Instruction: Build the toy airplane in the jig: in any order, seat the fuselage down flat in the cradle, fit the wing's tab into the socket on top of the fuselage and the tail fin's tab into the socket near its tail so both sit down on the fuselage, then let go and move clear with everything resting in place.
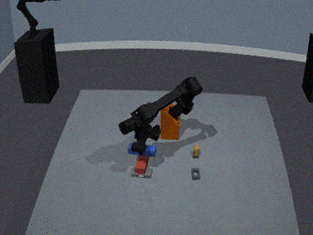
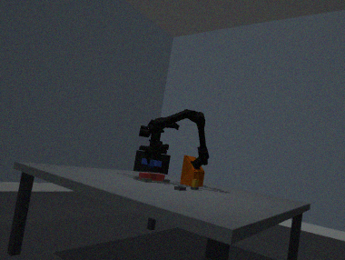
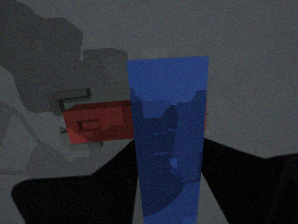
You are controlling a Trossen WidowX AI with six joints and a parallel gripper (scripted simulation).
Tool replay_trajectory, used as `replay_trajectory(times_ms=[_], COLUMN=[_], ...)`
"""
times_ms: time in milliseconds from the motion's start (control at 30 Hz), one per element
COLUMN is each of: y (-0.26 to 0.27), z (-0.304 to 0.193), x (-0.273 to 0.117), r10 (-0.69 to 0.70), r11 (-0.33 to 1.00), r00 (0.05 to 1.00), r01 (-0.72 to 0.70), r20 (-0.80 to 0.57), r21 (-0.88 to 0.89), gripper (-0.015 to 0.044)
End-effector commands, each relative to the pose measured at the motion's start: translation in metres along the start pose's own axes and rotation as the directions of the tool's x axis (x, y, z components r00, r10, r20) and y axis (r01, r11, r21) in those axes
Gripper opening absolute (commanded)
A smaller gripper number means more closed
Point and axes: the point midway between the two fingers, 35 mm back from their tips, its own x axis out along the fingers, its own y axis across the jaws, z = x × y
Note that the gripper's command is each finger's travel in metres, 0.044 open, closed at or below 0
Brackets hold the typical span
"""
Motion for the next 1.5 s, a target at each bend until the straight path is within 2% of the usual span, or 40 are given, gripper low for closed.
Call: replay_trajectory(times_ms=[0, 300, 1100, 1467], y=[0.001, 0.001, 0.001, 0.001], z=[-0.001, -0.002, -0.001, -0.002], x=[0.0, 0.002, 0.04, 0.039], r10=[0.003, 0.003, 0.002, 0.001], r11=[1.0, 1.0, 1.0, 1.0], r00=[1.0, 1.0, 1.0, 1.0], r01=[-0.003, -0.003, -0.002, -0.001], r20=[-0.004, -0.004, -0.002, -0.004], r21=[-0.005, -0.005, -0.006, -0.01], gripper=[0.0196, 0.0196, 0.0196, 0.0189])
